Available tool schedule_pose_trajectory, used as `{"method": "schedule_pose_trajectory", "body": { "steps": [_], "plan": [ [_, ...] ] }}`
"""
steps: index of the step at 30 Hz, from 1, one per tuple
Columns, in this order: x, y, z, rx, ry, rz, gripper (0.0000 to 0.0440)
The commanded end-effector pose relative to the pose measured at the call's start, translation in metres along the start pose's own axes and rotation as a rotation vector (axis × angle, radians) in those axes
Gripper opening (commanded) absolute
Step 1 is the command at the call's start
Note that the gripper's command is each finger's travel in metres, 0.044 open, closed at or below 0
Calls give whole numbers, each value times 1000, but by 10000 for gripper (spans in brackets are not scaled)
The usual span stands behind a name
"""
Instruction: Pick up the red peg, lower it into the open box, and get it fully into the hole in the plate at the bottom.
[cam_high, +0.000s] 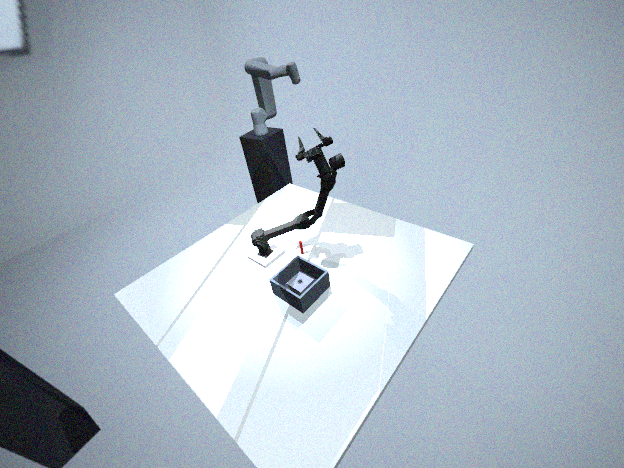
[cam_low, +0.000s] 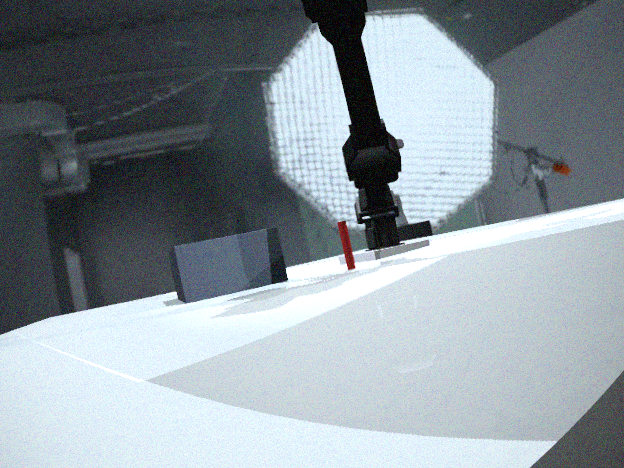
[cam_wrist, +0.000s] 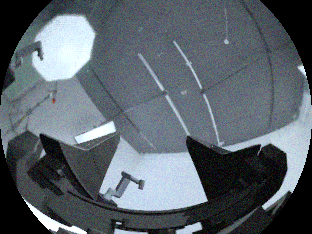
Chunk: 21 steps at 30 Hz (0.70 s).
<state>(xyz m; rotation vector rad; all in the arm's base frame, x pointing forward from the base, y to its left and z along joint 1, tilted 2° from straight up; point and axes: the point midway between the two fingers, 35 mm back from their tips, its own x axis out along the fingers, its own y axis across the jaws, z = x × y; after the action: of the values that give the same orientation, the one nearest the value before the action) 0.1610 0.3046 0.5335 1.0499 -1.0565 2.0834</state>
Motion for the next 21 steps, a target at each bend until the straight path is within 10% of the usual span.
{"method": "schedule_pose_trajectory", "body": {
  "steps": [1,21],
  "plan": [
    [5,8,3,-10,-9,27,419],
    [69,209,66,127,-199,670,428]
  ]
}}
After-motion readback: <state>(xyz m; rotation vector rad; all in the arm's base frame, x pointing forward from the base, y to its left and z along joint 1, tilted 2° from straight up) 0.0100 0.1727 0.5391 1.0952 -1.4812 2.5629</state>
